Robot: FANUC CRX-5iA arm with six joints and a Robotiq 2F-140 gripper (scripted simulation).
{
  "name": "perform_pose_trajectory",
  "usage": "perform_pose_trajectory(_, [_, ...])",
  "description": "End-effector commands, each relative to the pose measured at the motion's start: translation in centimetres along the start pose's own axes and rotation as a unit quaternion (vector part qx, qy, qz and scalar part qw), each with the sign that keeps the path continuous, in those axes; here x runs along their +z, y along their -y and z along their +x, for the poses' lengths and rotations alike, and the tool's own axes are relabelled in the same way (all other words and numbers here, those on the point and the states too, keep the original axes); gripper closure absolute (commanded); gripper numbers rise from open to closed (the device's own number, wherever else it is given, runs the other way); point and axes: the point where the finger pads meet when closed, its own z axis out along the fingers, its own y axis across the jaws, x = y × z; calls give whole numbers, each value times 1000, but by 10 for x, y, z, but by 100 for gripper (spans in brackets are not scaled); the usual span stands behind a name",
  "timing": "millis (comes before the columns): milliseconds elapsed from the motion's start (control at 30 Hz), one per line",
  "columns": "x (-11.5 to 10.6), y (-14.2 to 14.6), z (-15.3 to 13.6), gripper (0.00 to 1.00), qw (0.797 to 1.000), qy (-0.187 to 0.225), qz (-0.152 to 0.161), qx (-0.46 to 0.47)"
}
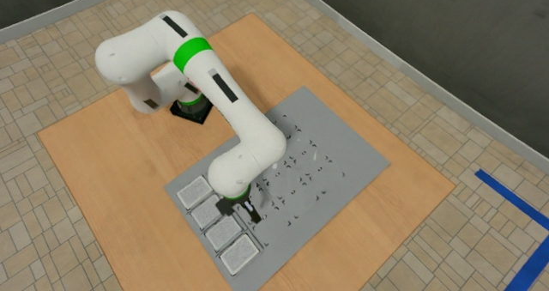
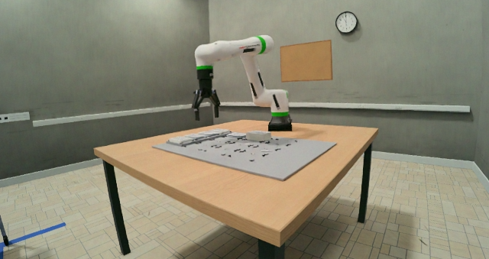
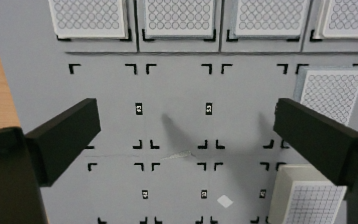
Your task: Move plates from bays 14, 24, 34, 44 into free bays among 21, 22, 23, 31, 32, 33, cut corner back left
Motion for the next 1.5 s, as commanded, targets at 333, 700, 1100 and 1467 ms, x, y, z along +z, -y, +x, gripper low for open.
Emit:
perform_pose_trajectory(333, [-1, 1, 0, 0, 1000, 0, 1, 0])
perform_pose_trajectory(700, [-4, 0, 28, 0, 1000, 0, 1, 0])
perform_pose_trajectory(1100, [-7, 0, 68, 0, 1000, 0, 1, 0])
perform_pose_trajectory(1467, [-11, 0, 112, 0, 1000, -1, 1, 0])
